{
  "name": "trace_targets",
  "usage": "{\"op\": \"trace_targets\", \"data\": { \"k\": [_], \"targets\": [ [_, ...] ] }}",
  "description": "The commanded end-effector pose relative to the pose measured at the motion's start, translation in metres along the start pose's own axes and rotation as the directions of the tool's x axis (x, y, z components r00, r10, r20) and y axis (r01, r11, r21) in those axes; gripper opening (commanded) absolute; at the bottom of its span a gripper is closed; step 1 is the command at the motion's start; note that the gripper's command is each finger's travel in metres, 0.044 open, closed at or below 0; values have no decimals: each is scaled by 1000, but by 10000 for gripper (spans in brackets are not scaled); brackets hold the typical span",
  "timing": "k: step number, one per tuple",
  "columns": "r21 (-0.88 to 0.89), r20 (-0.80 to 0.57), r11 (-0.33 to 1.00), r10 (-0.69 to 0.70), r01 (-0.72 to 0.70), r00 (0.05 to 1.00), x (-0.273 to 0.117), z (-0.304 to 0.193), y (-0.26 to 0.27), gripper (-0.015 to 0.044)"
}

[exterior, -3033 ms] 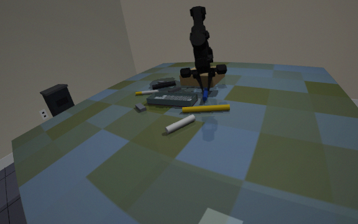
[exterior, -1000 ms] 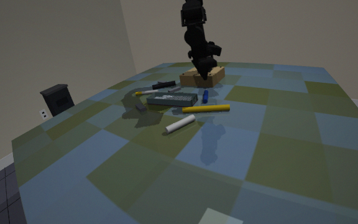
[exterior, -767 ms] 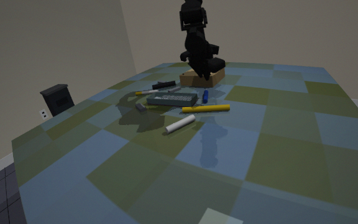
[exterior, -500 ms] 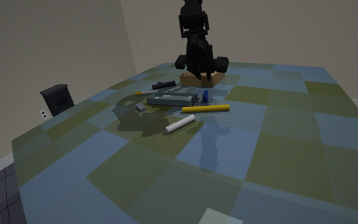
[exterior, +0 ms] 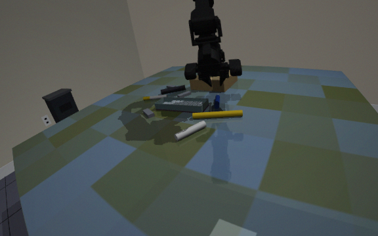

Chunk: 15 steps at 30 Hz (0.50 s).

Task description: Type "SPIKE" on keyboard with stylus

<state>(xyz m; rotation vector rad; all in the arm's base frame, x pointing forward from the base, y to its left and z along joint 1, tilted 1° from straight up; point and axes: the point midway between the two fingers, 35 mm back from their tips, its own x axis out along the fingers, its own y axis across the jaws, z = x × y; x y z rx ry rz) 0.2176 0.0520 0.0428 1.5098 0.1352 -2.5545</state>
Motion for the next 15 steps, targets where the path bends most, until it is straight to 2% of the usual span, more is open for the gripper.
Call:
{"op": "trace_targets", "data": {
  "k": [1, 15],
  "targets": [
    [-7, 3, 1000, 4, -4, 1000, 3, -2, 1, 150],
    [-7, 3, 1000, 4, -4, 1000, 14, -8, 1, 150]
  ]
}}
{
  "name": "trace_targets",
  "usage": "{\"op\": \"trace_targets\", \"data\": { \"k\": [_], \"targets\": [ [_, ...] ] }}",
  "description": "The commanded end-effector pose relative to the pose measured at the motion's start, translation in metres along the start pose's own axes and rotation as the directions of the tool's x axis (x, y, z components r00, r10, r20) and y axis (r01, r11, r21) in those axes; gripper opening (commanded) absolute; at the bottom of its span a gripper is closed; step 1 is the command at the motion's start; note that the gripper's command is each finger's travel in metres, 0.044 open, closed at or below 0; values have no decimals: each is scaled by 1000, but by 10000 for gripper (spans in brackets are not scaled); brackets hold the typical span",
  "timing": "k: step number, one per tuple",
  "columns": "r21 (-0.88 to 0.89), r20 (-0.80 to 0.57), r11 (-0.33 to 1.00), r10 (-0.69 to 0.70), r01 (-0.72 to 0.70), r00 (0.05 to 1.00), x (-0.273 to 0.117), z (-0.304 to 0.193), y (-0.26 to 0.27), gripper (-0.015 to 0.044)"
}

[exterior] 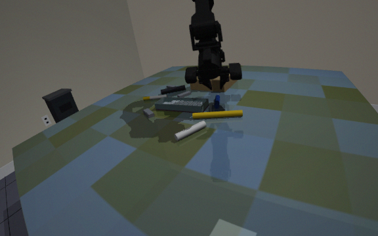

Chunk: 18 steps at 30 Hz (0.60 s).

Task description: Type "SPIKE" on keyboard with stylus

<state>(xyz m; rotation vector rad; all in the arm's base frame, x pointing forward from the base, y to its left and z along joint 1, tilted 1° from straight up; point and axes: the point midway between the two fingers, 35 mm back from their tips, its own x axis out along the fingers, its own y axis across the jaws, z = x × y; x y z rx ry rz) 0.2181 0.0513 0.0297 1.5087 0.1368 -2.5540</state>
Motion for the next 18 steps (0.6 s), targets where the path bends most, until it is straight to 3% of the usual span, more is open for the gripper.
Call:
{"op": "trace_targets", "data": {
  "k": [1, 18],
  "targets": [
    [-5, 2, 1000, 4, -4, 1000, 4, -2, 1, 150],
    [-5, 2, 1000, 4, -4, 1000, 16, -8, 0, 150]
  ]
}}
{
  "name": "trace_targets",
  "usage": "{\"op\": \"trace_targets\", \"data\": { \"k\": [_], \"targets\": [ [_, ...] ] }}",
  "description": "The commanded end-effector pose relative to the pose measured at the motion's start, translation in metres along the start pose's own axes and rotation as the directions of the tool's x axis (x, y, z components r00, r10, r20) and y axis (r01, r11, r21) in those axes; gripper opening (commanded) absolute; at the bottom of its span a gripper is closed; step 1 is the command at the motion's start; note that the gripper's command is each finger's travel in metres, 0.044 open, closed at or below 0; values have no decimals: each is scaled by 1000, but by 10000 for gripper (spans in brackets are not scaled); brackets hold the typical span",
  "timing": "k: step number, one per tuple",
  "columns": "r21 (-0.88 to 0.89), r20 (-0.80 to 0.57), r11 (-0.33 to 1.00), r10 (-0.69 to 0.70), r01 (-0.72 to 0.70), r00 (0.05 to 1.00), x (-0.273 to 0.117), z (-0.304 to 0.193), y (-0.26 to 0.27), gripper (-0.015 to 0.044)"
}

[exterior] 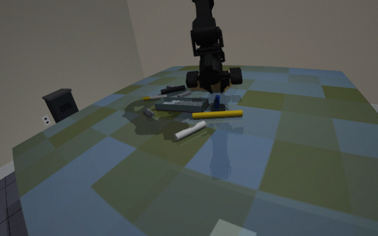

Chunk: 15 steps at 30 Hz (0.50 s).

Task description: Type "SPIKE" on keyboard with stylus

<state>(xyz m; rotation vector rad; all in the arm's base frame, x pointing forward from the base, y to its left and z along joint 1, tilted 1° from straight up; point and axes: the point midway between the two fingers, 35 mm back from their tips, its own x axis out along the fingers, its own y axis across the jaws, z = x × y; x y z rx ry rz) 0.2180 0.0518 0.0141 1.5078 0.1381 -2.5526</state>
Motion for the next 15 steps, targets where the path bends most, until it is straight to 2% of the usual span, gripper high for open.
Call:
{"op": "trace_targets", "data": {
  "k": [1, 15],
  "targets": [
    [-4, 2, 1000, 3, -3, 1000, 3, -1, 0, 150],
    [-4, 2, 1000, 3, -3, 1000, 14, -7, 0, 150]
  ]
}}
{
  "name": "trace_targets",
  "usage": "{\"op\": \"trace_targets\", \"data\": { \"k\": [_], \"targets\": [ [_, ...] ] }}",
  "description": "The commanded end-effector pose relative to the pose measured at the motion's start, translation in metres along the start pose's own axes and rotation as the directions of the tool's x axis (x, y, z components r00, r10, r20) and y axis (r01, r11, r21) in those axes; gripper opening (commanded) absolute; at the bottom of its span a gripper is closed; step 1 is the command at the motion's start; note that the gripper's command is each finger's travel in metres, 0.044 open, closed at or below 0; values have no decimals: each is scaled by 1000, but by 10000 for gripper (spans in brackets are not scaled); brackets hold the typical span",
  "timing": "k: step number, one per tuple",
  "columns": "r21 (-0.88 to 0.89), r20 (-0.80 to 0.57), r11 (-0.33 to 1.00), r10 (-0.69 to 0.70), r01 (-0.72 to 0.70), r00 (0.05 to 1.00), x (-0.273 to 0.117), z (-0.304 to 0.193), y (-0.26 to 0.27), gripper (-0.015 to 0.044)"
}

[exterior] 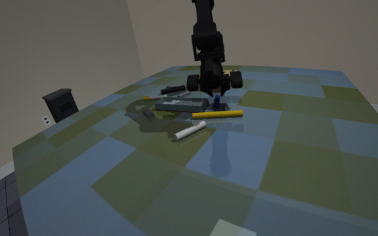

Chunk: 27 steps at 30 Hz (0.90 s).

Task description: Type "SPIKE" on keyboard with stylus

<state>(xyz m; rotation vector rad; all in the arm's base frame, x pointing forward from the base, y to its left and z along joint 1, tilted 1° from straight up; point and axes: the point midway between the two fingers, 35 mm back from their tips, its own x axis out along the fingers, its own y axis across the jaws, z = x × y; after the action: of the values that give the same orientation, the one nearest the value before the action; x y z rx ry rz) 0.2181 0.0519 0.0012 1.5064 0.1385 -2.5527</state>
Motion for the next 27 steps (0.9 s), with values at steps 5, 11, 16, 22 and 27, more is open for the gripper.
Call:
{"op": "trace_targets", "data": {
  "k": [5, 11, 16, 22, 27],
  "targets": [
    [-3, 2, 1000, 3, -3, 1000, 7, -3, 0, 150],
    [-3, 2, 1000, 3, -3, 1000, 11, -6, 0, 150],
    [-3, 2, 1000, 3, -3, 1000, 14, -8, 0, 150],
    [0, 1, 1000, 0, 0, 1000, 13, -7, 0, 19],
    [0, 1, 1000, 0, 0, 1000, 13, -7, 0, 0]
  ]
}}
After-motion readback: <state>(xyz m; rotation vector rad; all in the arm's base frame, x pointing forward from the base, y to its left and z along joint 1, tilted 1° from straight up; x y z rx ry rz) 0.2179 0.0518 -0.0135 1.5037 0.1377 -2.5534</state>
